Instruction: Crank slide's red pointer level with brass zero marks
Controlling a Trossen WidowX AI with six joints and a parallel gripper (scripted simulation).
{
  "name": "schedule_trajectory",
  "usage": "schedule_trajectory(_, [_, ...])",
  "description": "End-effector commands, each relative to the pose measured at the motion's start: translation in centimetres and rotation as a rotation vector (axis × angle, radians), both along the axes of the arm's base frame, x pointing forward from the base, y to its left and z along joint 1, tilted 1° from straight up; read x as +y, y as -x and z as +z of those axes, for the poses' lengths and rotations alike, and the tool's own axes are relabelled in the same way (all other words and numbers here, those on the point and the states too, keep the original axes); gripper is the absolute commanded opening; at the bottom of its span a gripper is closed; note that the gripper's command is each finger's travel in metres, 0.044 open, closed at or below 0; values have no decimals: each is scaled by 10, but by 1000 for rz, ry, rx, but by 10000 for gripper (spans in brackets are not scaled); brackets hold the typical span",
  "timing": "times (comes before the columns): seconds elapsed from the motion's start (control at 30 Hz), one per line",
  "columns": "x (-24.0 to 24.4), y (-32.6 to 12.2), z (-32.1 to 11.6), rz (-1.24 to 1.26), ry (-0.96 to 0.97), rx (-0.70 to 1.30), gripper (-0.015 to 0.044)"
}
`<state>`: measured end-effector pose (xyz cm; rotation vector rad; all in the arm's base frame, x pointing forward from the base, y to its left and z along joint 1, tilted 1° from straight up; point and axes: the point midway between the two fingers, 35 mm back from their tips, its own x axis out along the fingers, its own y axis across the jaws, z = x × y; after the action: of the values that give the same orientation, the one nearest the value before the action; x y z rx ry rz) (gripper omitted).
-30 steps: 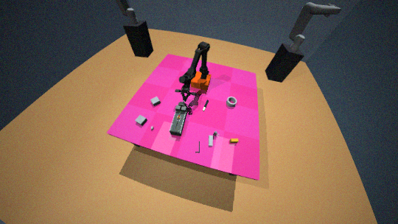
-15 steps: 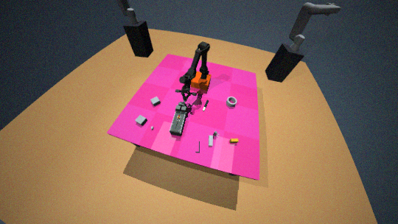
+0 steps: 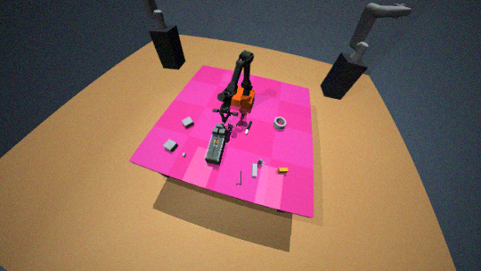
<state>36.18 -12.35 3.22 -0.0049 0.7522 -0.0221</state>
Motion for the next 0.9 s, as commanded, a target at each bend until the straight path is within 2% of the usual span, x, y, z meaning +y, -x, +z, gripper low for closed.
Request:
schedule_trajectory(0.0, [8, 0, -6, 13, -11, 10, 0])
schedule_trajectory(0.87, [13, -1, -30, 13, -12, 10, 0])
